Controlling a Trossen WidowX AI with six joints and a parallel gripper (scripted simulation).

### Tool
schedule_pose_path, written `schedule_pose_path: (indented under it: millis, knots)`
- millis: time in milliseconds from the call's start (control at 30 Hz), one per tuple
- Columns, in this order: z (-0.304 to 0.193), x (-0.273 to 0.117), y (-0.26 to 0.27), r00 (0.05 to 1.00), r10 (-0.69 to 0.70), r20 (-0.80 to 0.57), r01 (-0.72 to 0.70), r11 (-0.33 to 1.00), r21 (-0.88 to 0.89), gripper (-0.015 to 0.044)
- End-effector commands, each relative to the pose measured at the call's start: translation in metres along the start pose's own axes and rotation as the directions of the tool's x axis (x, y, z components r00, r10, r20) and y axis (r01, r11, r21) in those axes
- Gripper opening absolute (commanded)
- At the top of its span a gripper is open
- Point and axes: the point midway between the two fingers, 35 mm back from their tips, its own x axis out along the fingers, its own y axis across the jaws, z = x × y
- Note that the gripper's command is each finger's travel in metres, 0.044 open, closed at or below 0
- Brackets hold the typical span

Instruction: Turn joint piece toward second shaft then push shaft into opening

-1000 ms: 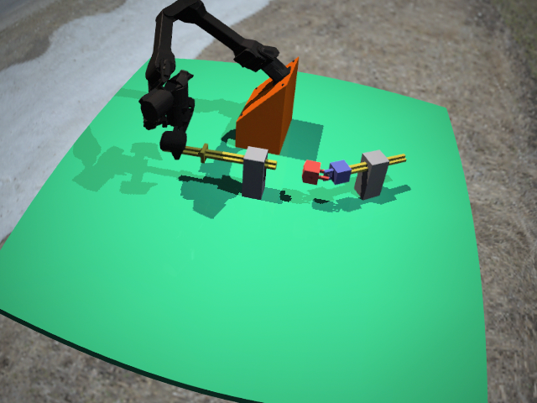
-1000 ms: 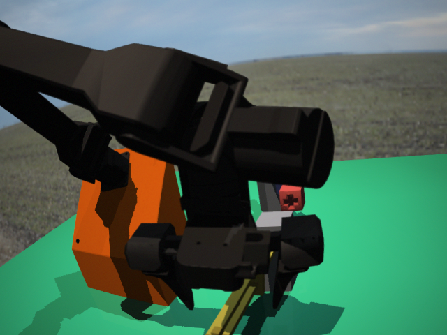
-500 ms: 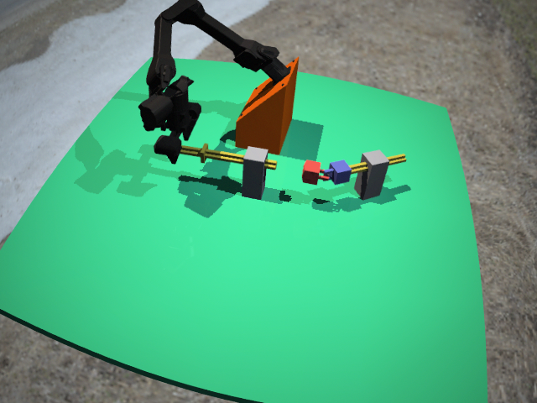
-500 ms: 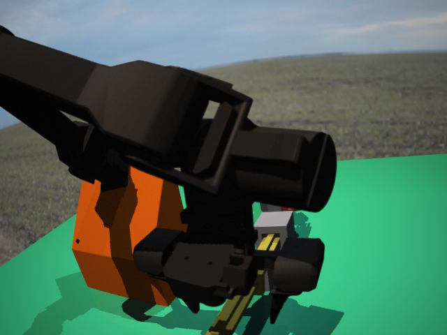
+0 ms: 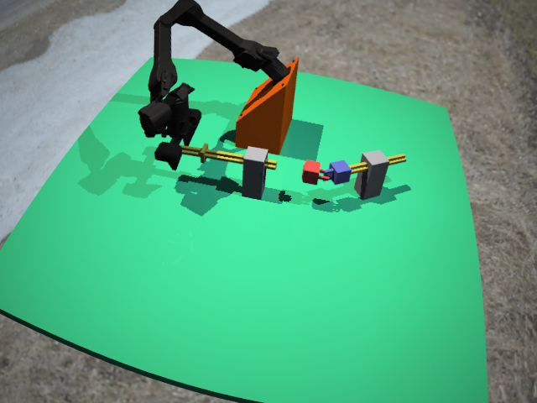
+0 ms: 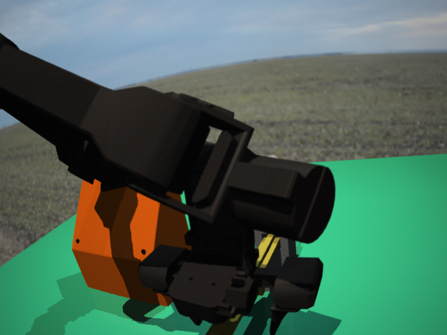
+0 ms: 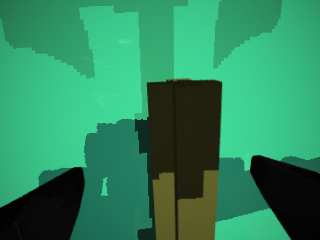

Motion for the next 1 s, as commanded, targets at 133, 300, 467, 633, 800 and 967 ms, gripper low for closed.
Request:
schedule_pose_path:
  millis: [133,300,467,633,800,967]
  knots:
    - [-0.0049,0.006,-0.002,1.0,-0.01,-0.009,0.01,1.0,-0.015,0.0335]
    - [-0.0049,0.006,-0.002,1.0,-0.01,-0.009,0.01,1.0,-0.015,0.0204]
    - [-0.0049,0.006,-0.002,1.0,-0.01,-0.009,0.01,1.0,-0.015,0.0102]
    - [-0.0049,0.006,-0.002,1.0,-0.01,-0.009,0.01,1.0,-0.015,0.0102]
    - [-0.0049,0.006,-0.002,1.0,-0.01,-0.009,0.01,1.0,-0.015,0.0102]
    - [-0.0049,0.006,-0.002,1.0,-0.01,-0.009,0.01,1.0,-0.015,0.0069]
